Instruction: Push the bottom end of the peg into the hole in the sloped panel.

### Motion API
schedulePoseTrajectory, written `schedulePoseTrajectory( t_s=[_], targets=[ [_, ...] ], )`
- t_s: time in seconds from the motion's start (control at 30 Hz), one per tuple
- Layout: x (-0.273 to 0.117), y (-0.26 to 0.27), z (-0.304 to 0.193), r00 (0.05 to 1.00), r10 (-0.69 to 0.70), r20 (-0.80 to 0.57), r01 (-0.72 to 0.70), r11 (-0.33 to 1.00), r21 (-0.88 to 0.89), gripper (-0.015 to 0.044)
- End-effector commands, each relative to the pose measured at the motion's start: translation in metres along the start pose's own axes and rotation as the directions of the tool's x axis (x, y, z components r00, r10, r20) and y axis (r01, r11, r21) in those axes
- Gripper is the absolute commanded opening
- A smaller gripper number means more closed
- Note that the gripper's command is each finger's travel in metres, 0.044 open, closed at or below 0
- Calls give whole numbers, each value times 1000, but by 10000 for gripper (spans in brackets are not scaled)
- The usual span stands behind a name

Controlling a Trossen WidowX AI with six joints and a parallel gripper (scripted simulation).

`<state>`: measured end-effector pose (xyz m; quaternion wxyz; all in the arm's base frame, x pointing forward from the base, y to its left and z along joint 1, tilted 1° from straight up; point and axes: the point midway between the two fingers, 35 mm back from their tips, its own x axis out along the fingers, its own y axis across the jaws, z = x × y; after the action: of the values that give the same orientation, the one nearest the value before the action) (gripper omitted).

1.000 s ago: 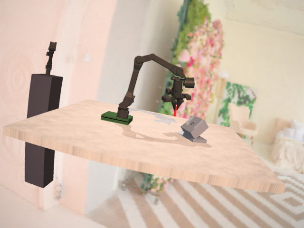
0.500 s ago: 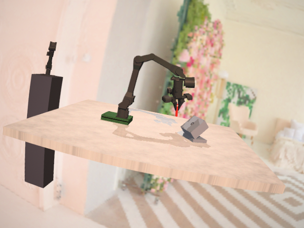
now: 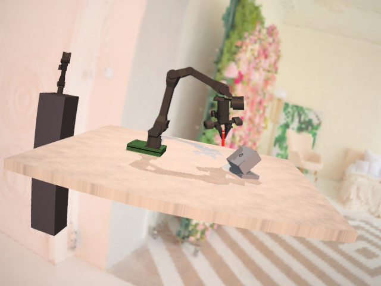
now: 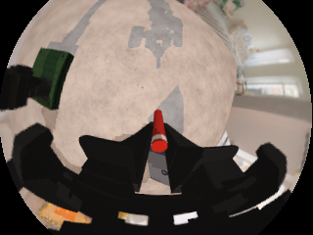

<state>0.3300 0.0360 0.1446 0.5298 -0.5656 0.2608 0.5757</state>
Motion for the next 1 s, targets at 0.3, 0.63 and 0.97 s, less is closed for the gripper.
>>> schedulePoseTrajectory(
  t_s=[0.3,0.63,0.97],
  targets=[
    [-7,0,-15,999,-51,13,49,994,98,0],
    [-12,1,-27,996,-88,16,84,982,168,0],
    [-18,2,-39,992,-127,16,119,964,236,0]
  ],
)
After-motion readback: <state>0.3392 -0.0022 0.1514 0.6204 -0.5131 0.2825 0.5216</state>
